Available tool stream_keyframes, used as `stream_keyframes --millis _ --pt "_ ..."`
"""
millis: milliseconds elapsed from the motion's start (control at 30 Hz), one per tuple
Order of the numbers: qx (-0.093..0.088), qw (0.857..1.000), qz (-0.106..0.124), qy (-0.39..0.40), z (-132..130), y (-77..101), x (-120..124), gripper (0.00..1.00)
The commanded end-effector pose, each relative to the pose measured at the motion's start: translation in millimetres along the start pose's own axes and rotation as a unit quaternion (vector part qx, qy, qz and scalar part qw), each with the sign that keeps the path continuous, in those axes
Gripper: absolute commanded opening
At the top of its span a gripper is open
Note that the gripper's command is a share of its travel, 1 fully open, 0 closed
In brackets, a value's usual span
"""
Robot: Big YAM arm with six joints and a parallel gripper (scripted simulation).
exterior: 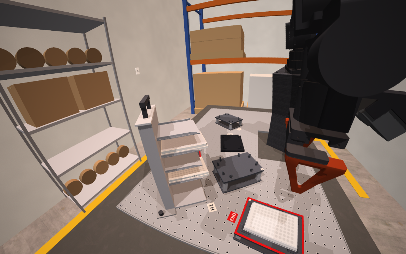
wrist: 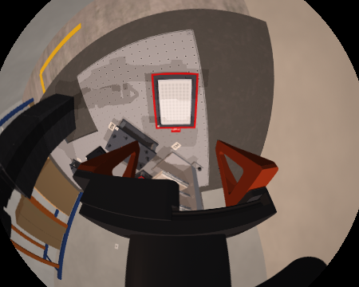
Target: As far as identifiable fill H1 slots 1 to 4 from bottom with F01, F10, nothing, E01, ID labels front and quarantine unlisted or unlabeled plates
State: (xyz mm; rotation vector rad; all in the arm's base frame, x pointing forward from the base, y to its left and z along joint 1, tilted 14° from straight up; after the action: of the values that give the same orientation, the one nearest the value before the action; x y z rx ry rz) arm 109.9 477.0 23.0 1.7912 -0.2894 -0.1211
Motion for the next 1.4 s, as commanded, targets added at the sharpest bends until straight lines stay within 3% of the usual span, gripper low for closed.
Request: stream_keyframes --millis 0,133,167,200,267,633,700,733,833,1067,1200,1267,1300,1367 --pt "0.025 0.999 -0.005 -0.032 -0.9 12.7 9.0 1.00" --pt "0.033 0.998 -0.009 -0.054 5.1 12.6 14.0 1.00" --pt "0.017 0.998 -0.010 -0.063 16.7 -4.2 15.3 1.00" --pt "0.022 0.997 -0.012 -0.073 19.7 -4.1 17.8 1.00" --pt "0.050 0.994 -0.018 -0.096 17.2 12.2 23.9 1.00" --pt "0.097 0.972 -0.041 -0.210 50.7 10.9 50.2 1.00" --pt "0.097 0.972 -0.041 -0.210 50.7 10.9 50.2 1.00" --pt "0.082 0.971 -0.041 -0.220 61.7 -3.1 51.0 1.00" --pt "0.113 0.960 -0.049 -0.251 62.9 10.3 59.4 1.00" --pt "0.136 0.935 -0.062 -0.321 86.9 4.9 74.4 1.00" --pt "0.158 0.917 -0.071 -0.360 96.5 8.6 83.6 1.00" --pt "0.158 0.917 -0.071 -0.360 96.5 8.6 83.6 1.00" --pt "0.148 0.914 -0.071 -0.371 105.3 -0.8 84.3 1.00" --pt "0.161 0.904 -0.075 -0.389 109.1 2.4 89.0 1.00"
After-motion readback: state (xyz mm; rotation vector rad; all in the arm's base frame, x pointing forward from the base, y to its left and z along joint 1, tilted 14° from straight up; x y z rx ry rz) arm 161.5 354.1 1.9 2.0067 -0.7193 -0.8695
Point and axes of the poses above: the point where the finger pads meet when closed, its own y axis back along the fingers, its own z axis across the jaws, x = y × z, the point moved 6 cm from there along y, back along the fingers, and after that the axes turned 3 degrees about -y, right-handed, at the moved point
